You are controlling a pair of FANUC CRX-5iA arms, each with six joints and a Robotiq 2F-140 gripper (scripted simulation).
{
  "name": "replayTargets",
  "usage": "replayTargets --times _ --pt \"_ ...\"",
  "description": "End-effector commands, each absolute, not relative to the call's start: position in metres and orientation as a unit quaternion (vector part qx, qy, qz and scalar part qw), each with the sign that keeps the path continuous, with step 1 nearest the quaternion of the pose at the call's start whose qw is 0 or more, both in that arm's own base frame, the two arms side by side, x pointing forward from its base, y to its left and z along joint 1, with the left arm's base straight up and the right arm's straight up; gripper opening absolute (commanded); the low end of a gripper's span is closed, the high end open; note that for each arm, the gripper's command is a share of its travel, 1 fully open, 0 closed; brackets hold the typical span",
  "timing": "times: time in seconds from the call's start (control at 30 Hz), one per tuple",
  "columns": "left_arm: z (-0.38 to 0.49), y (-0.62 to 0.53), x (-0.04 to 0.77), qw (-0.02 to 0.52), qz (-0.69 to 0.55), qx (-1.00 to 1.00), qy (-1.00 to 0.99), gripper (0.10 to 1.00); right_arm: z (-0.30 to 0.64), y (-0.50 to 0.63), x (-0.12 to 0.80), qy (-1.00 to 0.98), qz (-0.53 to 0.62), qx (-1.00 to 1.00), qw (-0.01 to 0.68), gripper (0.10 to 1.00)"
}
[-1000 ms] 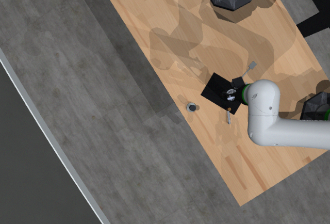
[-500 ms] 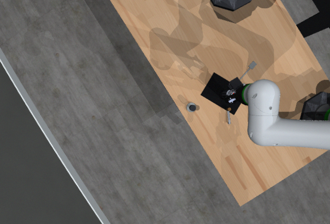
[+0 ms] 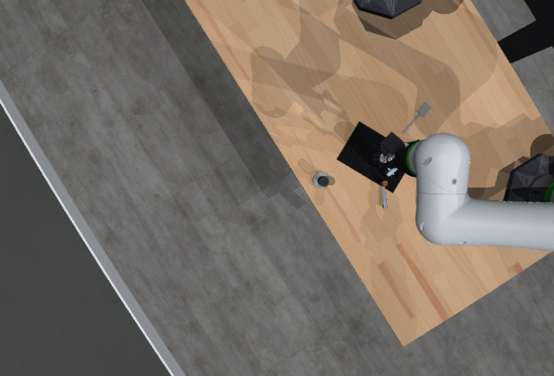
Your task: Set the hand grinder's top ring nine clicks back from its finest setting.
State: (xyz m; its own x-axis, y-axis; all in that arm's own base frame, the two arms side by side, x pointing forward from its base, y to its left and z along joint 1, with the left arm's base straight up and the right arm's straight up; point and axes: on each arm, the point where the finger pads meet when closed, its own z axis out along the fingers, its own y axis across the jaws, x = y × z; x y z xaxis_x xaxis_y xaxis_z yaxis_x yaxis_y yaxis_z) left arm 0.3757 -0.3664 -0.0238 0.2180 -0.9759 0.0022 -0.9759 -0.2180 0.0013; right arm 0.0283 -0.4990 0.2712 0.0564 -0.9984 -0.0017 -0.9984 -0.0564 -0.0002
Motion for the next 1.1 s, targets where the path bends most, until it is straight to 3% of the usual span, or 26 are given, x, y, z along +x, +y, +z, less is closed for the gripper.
replayTargets --times 0.0,0.4,0.43,1.07 --pt "-0.0233 -0.3667 0.3759 0.000 0.001 0.807 -0.591 0.436 0.2720 -0.4992 0.0282 0.687 0.000 -0.727 0.000 1.000" --pt "-0.0233 -0.3667 0.3759 0.000 0.001 0.853 -0.521 0.436 0.2720 -0.4992 0.0282 0.687 0.000 -0.727 0.000 1.000" --pt "-0.0233 -0.3667 0.3759 0.000 0.001 0.853 -0.521 1.000 0.2720 -0.4992 0.0282 0.687 0.000 -0.727 0.000 1.000" --pt "-0.0233 -0.3667 0.3759 0.000 0.001 0.853 -0.521 1.000 0.2720 -0.4992 0.0282 0.687 0.000 -0.727 0.000 1.000"
